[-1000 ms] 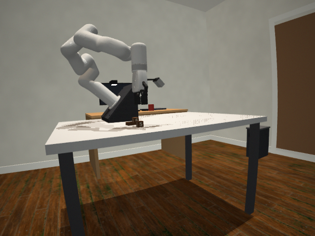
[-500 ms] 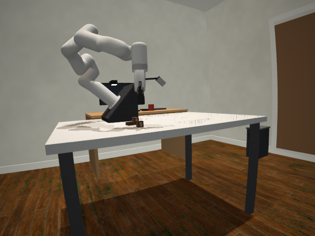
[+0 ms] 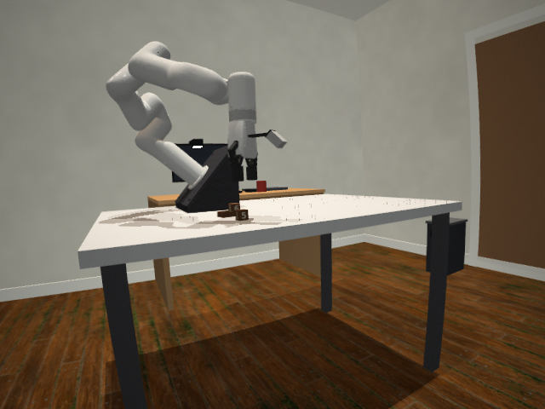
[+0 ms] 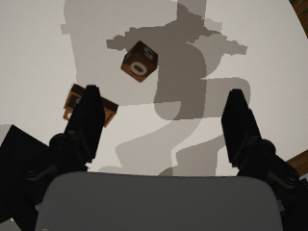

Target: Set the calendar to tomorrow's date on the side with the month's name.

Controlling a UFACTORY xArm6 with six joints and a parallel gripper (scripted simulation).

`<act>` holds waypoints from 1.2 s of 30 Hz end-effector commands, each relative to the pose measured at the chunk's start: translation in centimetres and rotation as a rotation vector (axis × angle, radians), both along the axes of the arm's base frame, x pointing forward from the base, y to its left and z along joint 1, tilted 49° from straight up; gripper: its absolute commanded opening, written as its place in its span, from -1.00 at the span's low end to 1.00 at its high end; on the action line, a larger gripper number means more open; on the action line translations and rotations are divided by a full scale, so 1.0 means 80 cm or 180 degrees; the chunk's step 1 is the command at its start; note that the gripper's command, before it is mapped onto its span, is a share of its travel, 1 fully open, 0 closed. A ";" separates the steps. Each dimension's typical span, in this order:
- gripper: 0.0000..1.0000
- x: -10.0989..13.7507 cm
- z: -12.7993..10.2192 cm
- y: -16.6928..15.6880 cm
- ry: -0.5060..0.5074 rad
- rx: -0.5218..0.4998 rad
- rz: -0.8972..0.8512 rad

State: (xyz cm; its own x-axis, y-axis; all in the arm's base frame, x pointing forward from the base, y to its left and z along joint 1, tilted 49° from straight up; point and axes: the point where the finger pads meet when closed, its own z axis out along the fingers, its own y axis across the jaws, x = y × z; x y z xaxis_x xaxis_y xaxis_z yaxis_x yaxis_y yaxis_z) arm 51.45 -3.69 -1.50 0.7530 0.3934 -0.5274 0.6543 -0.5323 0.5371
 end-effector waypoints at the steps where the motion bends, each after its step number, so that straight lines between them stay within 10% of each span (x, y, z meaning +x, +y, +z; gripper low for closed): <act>1: 1.00 0.005 0.002 0.002 -0.0437 -0.0049 -0.0345; 23: 1.00 0.015 0.002 0.001 -0.1679 -0.0155 -0.1434; 36: 1.00 0.016 0.002 0.000 -0.1781 -0.0164 -0.1524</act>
